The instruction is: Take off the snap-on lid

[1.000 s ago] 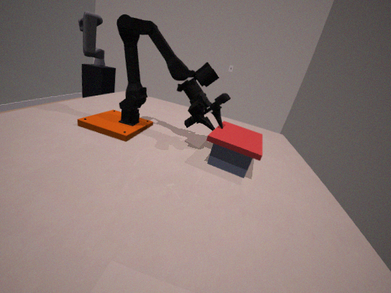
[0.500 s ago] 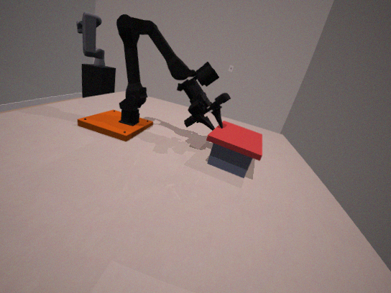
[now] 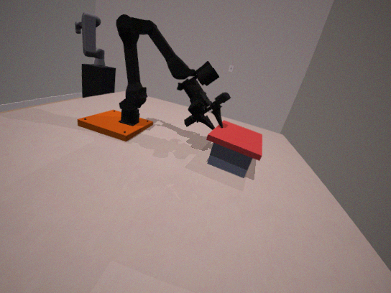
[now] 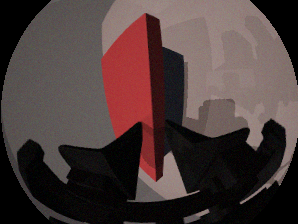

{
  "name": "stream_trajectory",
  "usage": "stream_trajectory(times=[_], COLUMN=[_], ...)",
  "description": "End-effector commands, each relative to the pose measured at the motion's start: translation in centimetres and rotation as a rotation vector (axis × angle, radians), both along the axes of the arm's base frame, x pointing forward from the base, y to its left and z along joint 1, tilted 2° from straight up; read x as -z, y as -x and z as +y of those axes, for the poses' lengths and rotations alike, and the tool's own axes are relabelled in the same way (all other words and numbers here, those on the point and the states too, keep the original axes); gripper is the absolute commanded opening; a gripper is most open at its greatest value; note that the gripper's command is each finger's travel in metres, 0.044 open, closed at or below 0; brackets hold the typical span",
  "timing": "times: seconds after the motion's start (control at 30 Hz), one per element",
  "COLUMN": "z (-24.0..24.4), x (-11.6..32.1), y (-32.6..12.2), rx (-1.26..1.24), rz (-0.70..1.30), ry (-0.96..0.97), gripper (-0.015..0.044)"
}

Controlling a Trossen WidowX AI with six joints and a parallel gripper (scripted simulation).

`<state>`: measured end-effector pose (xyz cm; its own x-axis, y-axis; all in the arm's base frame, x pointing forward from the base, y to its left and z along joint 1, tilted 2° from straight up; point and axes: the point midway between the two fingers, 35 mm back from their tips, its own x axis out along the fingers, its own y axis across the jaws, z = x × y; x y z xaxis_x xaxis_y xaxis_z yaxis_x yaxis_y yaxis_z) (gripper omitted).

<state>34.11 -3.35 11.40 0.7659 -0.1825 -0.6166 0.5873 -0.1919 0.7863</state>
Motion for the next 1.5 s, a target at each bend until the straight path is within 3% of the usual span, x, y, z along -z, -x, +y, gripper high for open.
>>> stream_trajectory(times=[0.0,1.47], z=[-0.01,0.00], x=[-0.24,-1.12], y=[0.04,0.09], rx=[0.000,0.000], rz=[-0.003,-0.003], ry=[0.000,0.000], gripper=[0.0000,0.0000])
